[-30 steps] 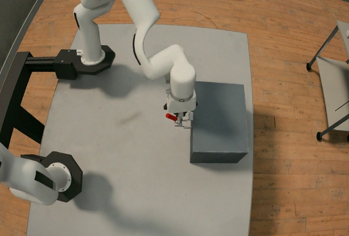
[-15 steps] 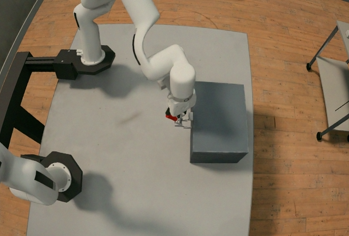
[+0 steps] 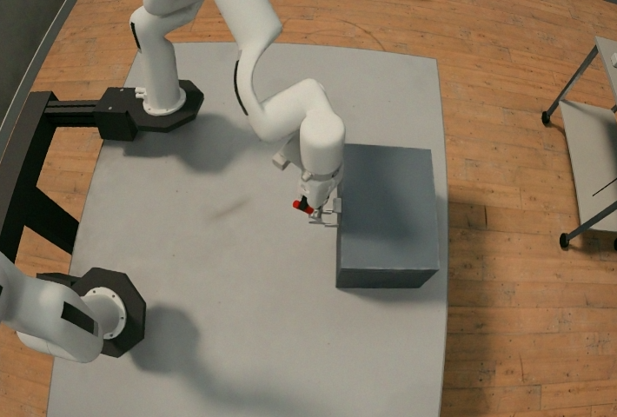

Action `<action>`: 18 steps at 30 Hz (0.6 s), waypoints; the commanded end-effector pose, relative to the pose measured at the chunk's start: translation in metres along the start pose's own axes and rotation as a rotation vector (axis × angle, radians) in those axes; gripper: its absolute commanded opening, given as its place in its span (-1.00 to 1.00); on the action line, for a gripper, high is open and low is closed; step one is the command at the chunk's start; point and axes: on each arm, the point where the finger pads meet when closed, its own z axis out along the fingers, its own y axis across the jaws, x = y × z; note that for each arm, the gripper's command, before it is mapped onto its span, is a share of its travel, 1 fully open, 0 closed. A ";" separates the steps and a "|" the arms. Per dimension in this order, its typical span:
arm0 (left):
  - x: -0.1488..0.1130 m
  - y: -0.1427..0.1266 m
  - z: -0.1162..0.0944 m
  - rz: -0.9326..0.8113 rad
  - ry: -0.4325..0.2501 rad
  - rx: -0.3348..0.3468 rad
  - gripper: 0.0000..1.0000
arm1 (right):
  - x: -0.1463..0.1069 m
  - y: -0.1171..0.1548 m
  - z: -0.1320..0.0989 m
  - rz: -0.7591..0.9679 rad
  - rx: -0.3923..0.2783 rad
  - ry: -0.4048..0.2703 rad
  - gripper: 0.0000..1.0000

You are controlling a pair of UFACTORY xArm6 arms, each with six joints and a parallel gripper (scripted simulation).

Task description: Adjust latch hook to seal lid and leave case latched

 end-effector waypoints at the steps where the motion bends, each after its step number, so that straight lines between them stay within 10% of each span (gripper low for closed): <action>1: -0.001 0.000 -0.002 -0.123 -0.007 -0.007 -0.52 | 0.001 0.000 -0.002 0.000 0.000 0.004 1.00; 18: -0.001 0.000 -0.002 -0.376 -0.008 -0.006 -0.52 | 0.001 0.000 -0.002 0.000 0.000 0.004 1.00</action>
